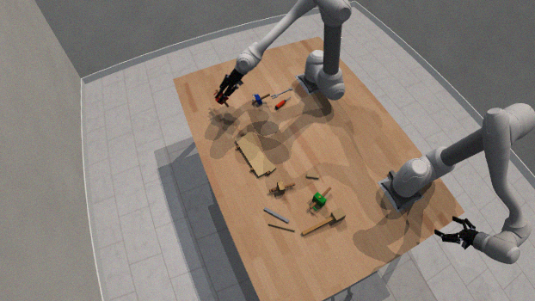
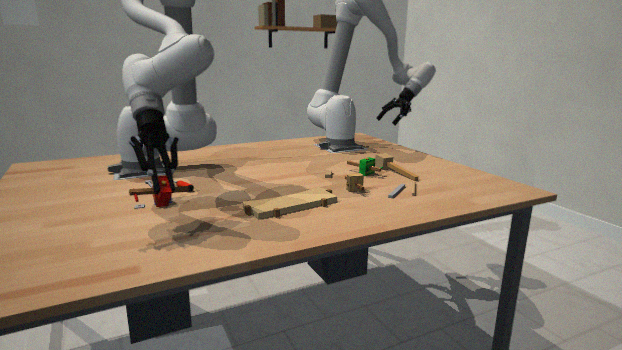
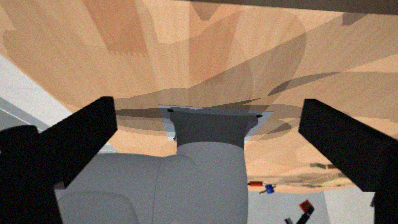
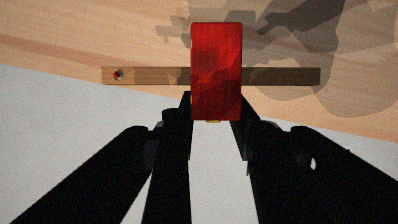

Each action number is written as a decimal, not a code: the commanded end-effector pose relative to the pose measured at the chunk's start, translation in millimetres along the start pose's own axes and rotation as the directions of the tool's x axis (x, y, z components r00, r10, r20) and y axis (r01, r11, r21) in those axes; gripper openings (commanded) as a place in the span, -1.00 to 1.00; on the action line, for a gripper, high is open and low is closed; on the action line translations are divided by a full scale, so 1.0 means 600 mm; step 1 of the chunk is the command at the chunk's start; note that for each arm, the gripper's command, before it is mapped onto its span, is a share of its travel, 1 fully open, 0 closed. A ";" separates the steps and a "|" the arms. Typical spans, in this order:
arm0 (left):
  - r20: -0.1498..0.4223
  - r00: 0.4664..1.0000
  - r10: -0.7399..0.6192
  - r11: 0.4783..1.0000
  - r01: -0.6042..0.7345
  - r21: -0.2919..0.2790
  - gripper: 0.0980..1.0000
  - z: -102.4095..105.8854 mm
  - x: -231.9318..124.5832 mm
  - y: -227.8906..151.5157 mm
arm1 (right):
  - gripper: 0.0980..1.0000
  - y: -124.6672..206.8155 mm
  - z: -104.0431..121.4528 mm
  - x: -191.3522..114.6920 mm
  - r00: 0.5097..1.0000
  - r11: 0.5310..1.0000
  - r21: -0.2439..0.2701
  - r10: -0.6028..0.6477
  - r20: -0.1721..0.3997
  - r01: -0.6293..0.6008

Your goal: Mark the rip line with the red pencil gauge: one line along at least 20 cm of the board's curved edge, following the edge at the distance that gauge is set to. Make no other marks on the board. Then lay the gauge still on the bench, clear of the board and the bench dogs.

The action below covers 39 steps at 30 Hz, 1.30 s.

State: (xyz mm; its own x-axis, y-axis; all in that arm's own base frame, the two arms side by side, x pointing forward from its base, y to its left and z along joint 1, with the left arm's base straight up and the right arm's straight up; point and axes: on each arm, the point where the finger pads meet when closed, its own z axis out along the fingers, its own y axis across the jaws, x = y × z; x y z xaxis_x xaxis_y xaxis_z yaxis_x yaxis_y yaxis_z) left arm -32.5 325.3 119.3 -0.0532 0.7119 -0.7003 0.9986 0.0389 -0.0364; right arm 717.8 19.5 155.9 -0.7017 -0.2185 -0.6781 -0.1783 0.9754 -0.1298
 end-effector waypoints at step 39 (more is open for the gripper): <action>0.008 1.000 -0.002 1.000 0.002 0.000 1.00 0.004 -0.007 -0.005 | -1.00 -0.004 -0.003 0.003 0.968 0.988 0.017 0.145 0.205 -0.151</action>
State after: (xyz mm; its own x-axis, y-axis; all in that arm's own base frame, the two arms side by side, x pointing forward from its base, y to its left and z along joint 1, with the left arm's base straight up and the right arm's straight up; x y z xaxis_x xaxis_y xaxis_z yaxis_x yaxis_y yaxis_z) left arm -32.5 325.3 119.3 -0.0532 0.7119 -0.7003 0.9986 0.0389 -0.0364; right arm 719.1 16.0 158.8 -0.6786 -0.0936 -0.7285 -0.0409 0.9951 -0.0897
